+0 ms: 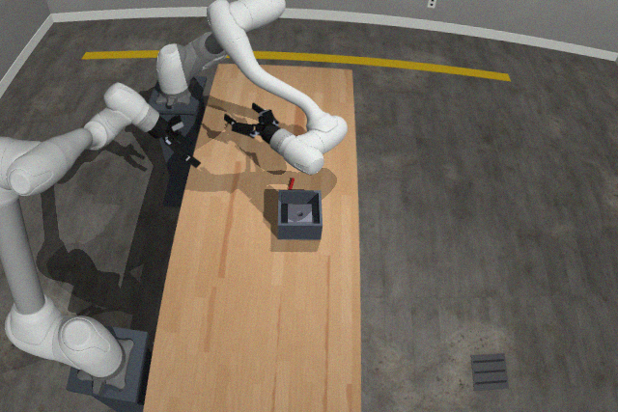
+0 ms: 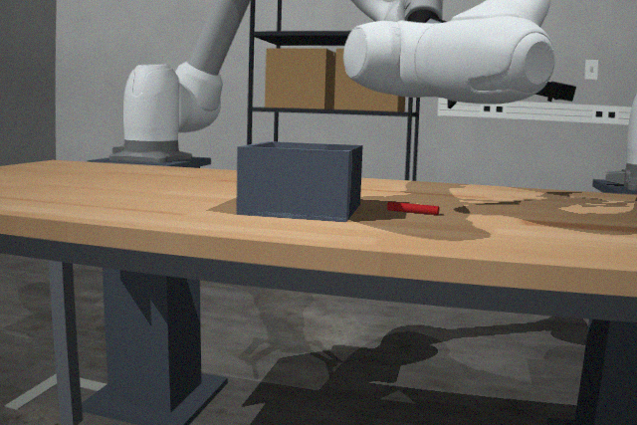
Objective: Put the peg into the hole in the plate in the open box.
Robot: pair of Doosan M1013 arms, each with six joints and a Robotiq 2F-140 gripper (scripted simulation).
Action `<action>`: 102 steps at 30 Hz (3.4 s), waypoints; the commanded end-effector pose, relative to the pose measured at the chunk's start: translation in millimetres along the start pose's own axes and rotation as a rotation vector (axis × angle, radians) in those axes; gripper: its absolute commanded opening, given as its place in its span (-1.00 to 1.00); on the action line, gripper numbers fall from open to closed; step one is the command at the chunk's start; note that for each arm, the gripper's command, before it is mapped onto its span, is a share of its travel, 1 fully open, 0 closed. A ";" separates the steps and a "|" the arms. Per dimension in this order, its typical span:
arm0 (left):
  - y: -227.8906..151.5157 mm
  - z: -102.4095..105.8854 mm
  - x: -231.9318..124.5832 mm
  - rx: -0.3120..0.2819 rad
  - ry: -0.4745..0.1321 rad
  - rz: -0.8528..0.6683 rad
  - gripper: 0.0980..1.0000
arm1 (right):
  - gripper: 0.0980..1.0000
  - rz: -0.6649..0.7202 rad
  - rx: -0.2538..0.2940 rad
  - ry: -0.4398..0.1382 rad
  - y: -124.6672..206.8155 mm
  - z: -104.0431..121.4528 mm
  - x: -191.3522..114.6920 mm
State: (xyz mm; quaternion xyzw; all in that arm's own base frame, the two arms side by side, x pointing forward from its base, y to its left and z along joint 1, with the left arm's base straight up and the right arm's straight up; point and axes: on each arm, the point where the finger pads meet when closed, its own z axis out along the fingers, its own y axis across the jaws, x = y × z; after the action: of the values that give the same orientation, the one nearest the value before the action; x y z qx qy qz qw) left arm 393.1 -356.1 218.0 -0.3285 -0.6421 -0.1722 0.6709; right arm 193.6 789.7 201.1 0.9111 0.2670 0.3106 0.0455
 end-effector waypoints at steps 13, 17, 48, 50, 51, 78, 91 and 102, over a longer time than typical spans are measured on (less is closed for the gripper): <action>46.3 6.2 8.4 0.008 -0.210 0.343 1.00 | 1.00 -0.286 -0.082 -0.228 66.5 7.2 -108.2; 61.4 7.5 11.0 -0.006 -0.278 0.450 1.00 | 1.00 -0.410 -0.097 -0.336 95.7 4.4 -154.8; 186.2 9.4 45.2 -0.412 -0.747 1.181 1.00 | 1.00 -1.126 0.137 -1.076 272.5 -92.9 -415.7; 195.0 9.3 48.8 -0.457 -0.768 1.220 1.00 | 1.00 -1.143 0.153 -1.096 277.0 -97.3 -421.7; 199.5 9.3 50.7 -0.480 -0.777 1.239 1.00 | 1.00 -1.149 0.158 -1.103 278.6 -98.8 -423.8; 309.5 15.1 114.2 -1.157 -0.811 1.580 1.00 | 1.00 -1.078 0.179 -1.142 292.0 -86.2 -409.8; 373.7 28.7 168.9 -1.578 -0.610 1.666 1.00 | 1.00 -0.794 0.221 -1.229 343.3 -35.7 -358.6; 379.8 -11.0 177.8 -1.845 -0.296 1.805 1.00 | 1.00 -0.499 0.259 -1.298 412.8 9.6 -323.4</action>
State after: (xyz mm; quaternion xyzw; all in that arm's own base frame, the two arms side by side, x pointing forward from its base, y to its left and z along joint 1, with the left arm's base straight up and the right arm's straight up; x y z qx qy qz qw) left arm 651.5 -12.9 316.0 -0.9999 0.0059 0.0079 0.0054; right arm 137.3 288.6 120.6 0.7957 0.4690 -0.3391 0.1783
